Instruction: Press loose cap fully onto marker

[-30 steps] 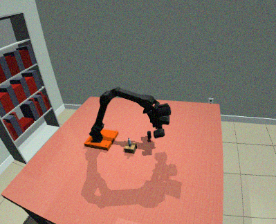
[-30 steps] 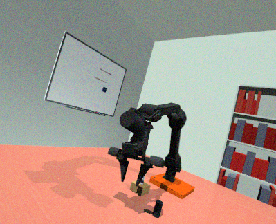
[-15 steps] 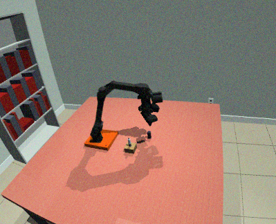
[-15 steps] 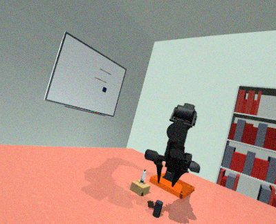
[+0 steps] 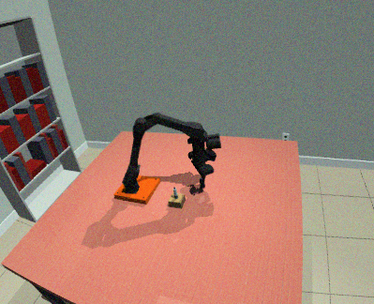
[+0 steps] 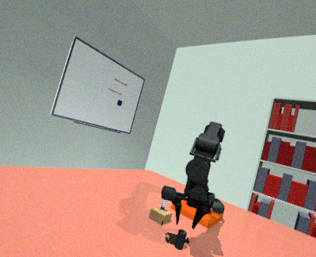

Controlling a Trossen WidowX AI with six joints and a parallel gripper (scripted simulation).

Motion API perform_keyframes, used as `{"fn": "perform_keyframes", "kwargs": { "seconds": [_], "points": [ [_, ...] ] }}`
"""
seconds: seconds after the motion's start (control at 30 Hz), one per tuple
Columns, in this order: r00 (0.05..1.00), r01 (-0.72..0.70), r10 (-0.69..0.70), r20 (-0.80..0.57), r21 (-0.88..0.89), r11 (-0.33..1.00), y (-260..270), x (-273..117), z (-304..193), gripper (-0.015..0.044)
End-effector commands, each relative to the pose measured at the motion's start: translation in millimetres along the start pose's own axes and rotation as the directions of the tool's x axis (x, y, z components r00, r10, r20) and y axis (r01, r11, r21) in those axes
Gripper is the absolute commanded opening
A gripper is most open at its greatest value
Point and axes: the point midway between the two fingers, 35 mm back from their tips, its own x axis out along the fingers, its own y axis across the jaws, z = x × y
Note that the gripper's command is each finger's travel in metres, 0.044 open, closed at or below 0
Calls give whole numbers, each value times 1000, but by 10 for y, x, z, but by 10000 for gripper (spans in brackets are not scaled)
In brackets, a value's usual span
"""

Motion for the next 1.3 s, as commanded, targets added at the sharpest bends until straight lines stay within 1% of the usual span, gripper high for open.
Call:
{"fn": "perform_keyframes", "kwargs": {
  "seconds": [0.0, 1.07, 1.2, 1.27],
  "points": [
    [1000, 0, 0, -9, -3, 1000, -3, 75, -16, 231],
    [1000, 0, 0, -9, -3, 1000, -6, 545, -29, 231],
    [1000, 0, 0, -9, -3, 1000, -10, 545, -30, 126],
    [1000, 0, 0, -9, -3, 1000, -10, 545, -30, 113]
  ]
}}
